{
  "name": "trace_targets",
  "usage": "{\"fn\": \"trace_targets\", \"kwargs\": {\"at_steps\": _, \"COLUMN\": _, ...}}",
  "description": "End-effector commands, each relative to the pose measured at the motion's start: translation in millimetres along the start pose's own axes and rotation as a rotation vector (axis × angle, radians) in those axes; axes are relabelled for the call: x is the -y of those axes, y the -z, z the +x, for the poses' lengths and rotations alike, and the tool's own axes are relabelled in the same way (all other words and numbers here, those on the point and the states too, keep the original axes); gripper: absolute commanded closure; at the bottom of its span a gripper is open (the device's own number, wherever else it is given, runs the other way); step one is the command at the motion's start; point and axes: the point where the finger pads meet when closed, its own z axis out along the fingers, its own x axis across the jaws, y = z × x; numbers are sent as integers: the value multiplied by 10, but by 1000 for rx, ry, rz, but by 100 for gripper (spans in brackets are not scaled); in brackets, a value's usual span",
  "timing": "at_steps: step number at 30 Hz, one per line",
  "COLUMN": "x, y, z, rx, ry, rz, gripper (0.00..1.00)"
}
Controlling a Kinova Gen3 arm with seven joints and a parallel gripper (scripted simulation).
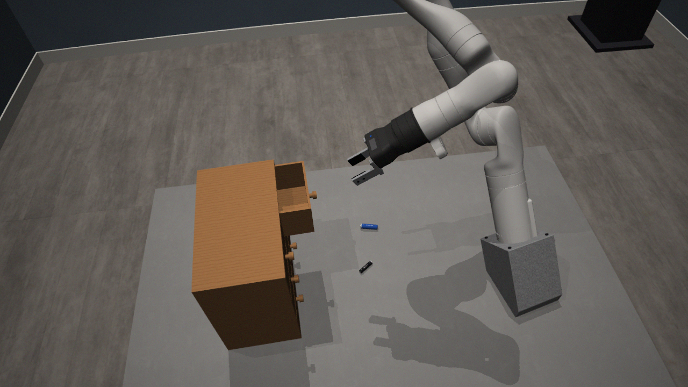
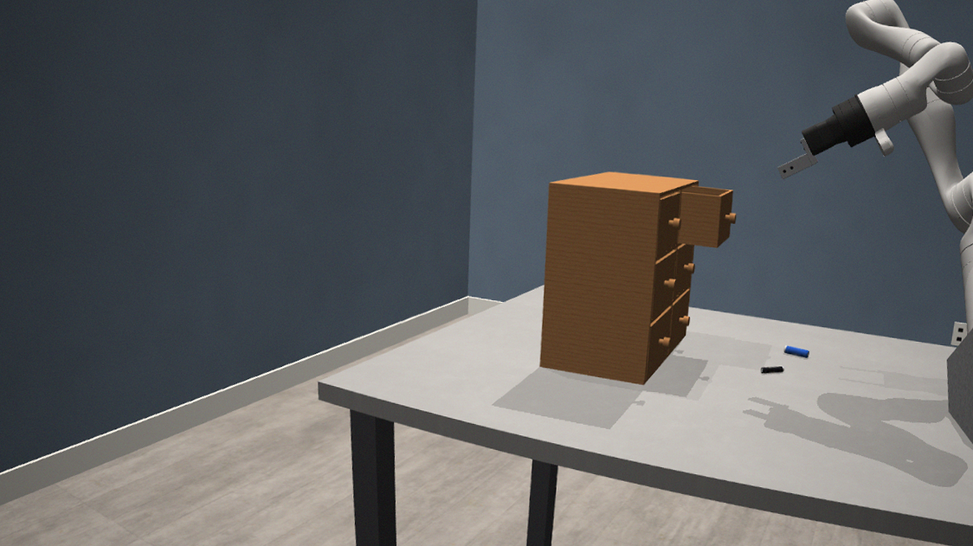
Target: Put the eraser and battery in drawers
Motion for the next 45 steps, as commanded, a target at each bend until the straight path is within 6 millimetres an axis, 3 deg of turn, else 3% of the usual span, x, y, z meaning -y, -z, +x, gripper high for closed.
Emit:
{"fn": "trace_targets", "kwargs": {"at_steps": 1, "x": -10, "y": 26, "z": 31, "rx": -7, "ry": 4, "rz": -6, "gripper": 0}}
{"fn": "trace_targets", "kwargs": {"at_steps": 25, "x": -18, "y": 54, "z": 30, "rx": -2, "ry": 6, "rz": 101, "gripper": 0}}
{"fn": "trace_targets", "kwargs": {"at_steps": 36, "x": -103, "y": 92, "z": 28, "rx": -7, "ry": 5, "rz": 292, "gripper": 0}}
{"fn": "trace_targets", "kwargs": {"at_steps": 45, "x": -193, "y": 161, "z": 42, "rx": -18, "ry": 7, "rz": 615, "gripper": 0}}
